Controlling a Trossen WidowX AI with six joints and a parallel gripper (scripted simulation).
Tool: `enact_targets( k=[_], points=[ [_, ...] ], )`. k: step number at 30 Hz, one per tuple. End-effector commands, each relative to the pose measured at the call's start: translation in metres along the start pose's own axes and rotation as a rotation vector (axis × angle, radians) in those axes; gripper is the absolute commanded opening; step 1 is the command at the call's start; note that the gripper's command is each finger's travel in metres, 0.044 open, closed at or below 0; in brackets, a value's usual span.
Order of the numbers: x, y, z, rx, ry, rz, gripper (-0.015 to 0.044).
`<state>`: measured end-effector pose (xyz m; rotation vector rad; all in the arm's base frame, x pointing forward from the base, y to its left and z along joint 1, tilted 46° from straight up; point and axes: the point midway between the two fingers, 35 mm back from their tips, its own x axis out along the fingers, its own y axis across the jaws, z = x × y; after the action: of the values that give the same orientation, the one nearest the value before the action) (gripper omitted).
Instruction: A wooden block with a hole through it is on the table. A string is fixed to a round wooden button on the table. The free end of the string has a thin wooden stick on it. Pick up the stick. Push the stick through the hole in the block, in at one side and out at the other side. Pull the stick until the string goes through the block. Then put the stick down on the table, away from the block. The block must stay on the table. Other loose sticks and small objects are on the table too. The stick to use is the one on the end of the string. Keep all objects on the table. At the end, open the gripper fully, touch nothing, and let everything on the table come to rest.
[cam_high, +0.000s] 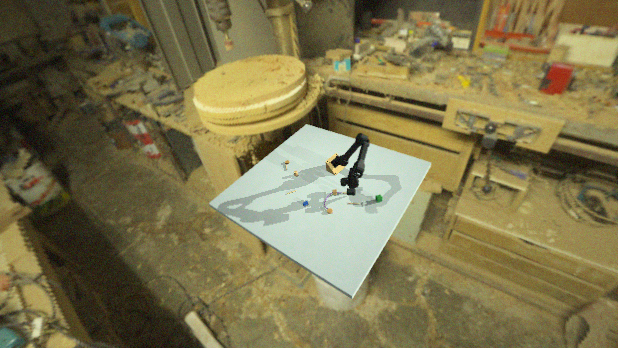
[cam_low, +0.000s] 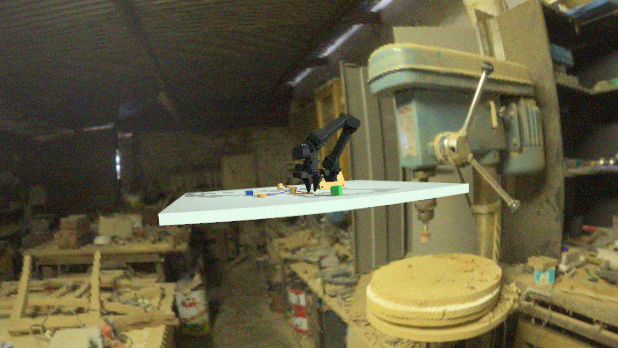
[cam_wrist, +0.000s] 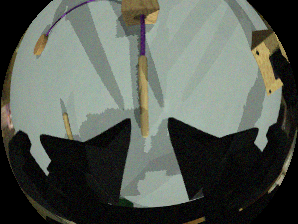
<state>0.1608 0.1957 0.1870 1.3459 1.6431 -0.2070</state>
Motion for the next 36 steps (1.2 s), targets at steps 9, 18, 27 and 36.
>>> enact_targets(
  k=[9,18,27,36],
  points=[
    [-0.073,0.003,0.004,-0.007,-0.002,0.02,0.021],
    [-0.069,0.003,0.007,0.001,-0.005,0.012,0.0394],
    [-0.096,0.002,0.009,0.0,-0.007,0.01,0.044],
    [-0.094,0.001,0.009,0.0,-0.01,0.011,0.044]
  ],
)
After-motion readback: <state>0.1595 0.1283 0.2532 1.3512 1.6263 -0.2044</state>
